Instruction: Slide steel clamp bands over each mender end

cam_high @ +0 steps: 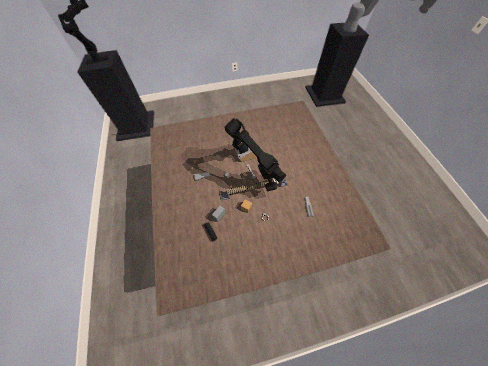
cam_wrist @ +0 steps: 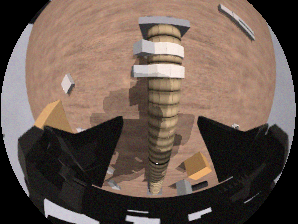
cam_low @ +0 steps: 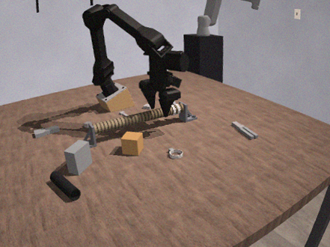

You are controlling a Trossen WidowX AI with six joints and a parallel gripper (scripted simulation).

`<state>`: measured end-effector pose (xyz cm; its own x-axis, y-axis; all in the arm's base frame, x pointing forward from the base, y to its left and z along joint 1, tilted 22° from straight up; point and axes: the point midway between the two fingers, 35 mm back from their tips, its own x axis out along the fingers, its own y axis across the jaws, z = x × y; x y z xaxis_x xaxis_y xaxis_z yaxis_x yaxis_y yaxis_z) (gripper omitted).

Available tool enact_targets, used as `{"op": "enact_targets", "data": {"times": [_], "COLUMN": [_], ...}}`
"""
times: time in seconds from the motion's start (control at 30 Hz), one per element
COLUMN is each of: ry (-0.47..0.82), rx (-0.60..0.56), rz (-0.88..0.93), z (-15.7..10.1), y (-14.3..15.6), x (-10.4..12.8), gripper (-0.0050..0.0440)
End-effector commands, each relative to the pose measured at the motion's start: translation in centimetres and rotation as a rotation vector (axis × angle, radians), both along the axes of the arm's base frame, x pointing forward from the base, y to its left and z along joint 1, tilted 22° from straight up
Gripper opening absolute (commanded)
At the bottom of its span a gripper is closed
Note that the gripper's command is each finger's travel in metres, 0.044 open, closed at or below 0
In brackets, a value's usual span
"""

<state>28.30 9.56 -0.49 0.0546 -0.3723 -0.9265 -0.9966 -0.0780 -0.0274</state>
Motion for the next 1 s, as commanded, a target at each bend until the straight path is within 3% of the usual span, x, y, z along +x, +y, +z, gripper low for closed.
{"op": "enact_targets", "data": {"times": [0.0, 0.53, 0.7, 0.97], "ry": [-0.007, -0.007, -0.007, -0.007], "rx": [0.004, 0.004, 0.004, 0.004], "rz": [-0.001, -0.001, -0.001, -0.001], "z": [1.0, 1.0, -3.2, -3.2], "y": [0.2, 0.2, -1.5, -1.5], "x": [0.0, 0.0, 0.3, 0.3], "gripper": [0.0440, 0.0440, 0.0440, 0.0440]}}
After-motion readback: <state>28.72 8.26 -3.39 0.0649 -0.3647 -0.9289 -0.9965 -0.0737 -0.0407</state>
